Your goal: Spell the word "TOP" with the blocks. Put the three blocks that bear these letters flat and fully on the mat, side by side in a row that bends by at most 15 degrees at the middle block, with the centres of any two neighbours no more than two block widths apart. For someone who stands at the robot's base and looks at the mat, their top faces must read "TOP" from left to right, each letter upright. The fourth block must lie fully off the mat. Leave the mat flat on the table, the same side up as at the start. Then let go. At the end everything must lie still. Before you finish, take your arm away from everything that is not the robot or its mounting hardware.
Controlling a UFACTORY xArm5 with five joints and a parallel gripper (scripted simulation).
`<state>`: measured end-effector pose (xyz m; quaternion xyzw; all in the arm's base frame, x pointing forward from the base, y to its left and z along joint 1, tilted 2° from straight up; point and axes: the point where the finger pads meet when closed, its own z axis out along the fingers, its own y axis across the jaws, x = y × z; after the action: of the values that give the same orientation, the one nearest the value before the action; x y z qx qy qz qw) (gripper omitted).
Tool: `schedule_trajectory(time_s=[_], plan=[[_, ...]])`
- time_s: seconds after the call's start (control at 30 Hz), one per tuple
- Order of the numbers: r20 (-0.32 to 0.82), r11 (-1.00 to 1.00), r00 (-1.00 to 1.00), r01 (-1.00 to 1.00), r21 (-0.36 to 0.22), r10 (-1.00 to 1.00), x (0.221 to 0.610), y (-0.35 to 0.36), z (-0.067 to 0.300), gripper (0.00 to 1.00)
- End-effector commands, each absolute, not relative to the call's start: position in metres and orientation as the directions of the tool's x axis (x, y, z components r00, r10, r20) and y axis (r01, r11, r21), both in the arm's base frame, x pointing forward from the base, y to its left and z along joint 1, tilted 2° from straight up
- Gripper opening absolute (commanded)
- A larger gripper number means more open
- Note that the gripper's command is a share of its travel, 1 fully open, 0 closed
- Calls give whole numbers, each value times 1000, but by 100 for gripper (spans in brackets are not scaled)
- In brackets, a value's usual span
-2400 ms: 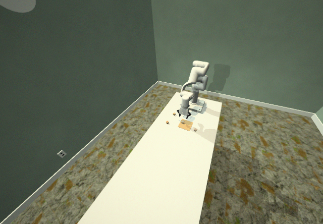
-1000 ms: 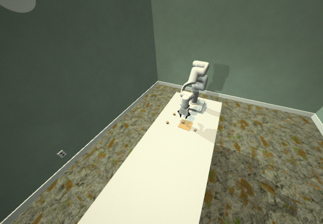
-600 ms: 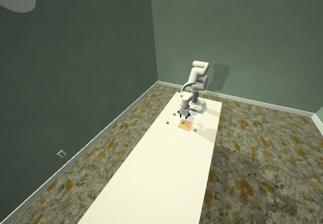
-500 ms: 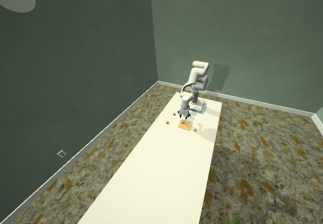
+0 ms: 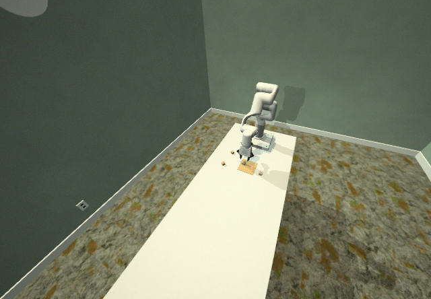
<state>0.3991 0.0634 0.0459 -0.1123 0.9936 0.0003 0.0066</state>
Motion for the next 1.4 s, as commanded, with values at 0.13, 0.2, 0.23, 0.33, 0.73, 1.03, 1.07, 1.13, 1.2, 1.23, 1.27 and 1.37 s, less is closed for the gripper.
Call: schedule_trajectory(time_s=[0.13, 0.2, 0.23, 0.33, 0.73, 1.03, 1.07, 1.13, 1.2, 1.23, 1.27, 1.37], plan=[[-17, 975, -975, -223, -1, -223, 401, 64, 37, 63], [-17, 975, -975, -223, -1, -223, 401, 64, 34, 63], [-17, 975, -975, -223, -1, -223, 401, 64, 33, 63], [-17, 975, -975, -223, -1, -223, 401, 64, 30, 63], [-17, 975, -975, -223, -1, -223, 401, 64, 25, 63], [-17, 975, -975, -223, -1, -223, 401, 64, 25, 63], [-17, 975, -975, -223, -1, -223, 401, 64, 25, 63], [-17, 975, -975, -223, -1, -223, 401, 64, 25, 63], [-17, 975, -975, -223, -1, -223, 401, 64, 25, 63], [-17, 975, -975, -223, -1, -223, 401, 64, 25, 63], [-17, 975, -975, -223, -1, -223, 401, 64, 25, 63], [-17, 975, -975, -223, -1, -223, 401, 64, 25, 63]])
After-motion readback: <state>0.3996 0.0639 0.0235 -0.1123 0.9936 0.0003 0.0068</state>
